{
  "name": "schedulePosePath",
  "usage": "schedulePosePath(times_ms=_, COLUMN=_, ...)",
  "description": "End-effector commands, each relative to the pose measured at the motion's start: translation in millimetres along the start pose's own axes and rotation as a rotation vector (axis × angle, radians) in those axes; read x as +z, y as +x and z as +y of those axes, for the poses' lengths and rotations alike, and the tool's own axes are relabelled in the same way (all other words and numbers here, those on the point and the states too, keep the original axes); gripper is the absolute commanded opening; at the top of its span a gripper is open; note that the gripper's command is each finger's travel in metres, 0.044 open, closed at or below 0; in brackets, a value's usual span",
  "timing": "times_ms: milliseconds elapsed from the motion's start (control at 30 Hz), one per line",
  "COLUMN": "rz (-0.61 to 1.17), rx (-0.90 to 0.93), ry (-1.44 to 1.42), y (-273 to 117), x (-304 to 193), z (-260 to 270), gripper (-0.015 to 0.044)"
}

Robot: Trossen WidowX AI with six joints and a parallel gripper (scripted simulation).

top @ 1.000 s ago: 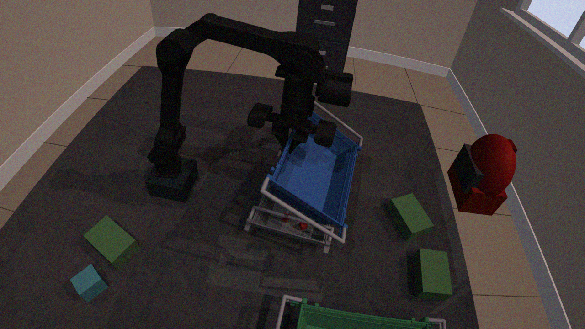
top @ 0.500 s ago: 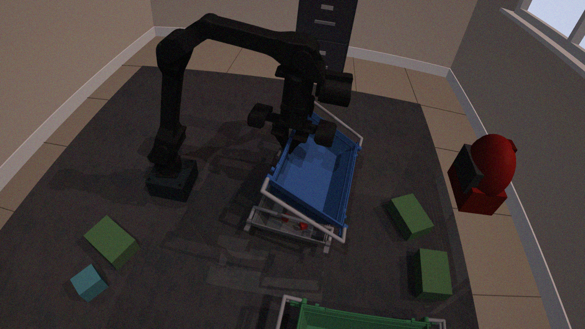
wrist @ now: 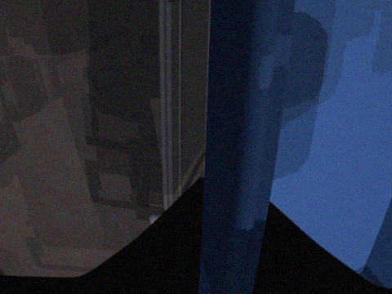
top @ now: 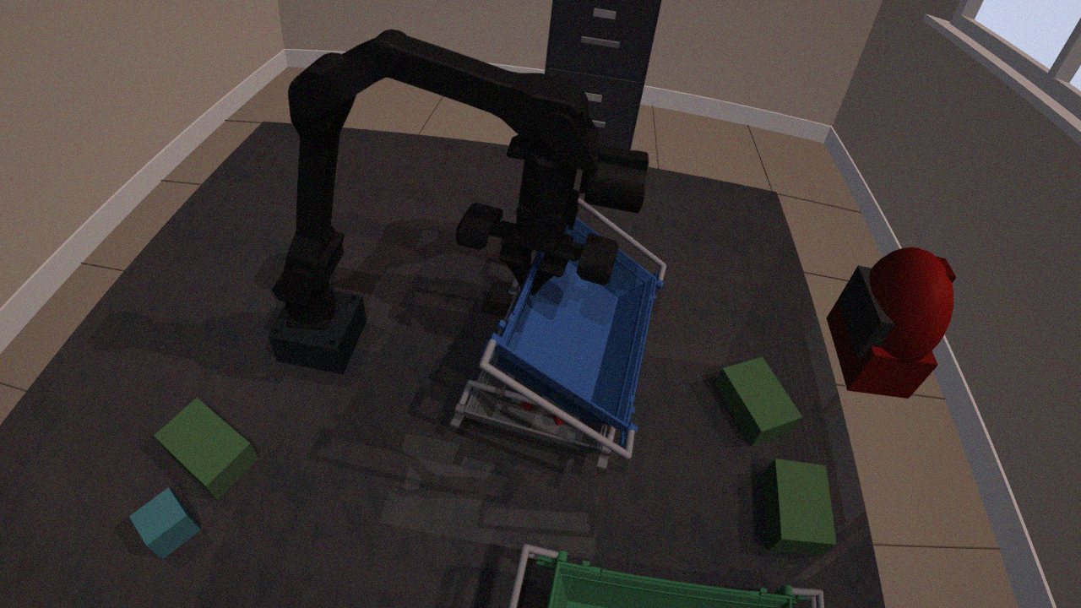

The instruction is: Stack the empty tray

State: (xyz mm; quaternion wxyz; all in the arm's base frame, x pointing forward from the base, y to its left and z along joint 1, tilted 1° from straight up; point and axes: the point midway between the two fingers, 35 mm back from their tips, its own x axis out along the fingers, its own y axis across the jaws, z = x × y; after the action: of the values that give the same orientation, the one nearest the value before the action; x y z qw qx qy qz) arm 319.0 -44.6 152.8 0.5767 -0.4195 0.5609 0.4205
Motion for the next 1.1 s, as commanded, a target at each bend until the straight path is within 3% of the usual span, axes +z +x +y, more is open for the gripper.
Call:
schedulePosePath(times_ms=0, rz=-0.006, rx=-0.025, ry=-0.004, y=-0.1, x=0.9, z=-2.6, gripper=0.0000)
schedulePosePath(times_ms=1067, rz=-0.006, rx=-0.024, ry=-0.004, y=30.6, x=-0.4, z=11.9, gripper=0.0000)
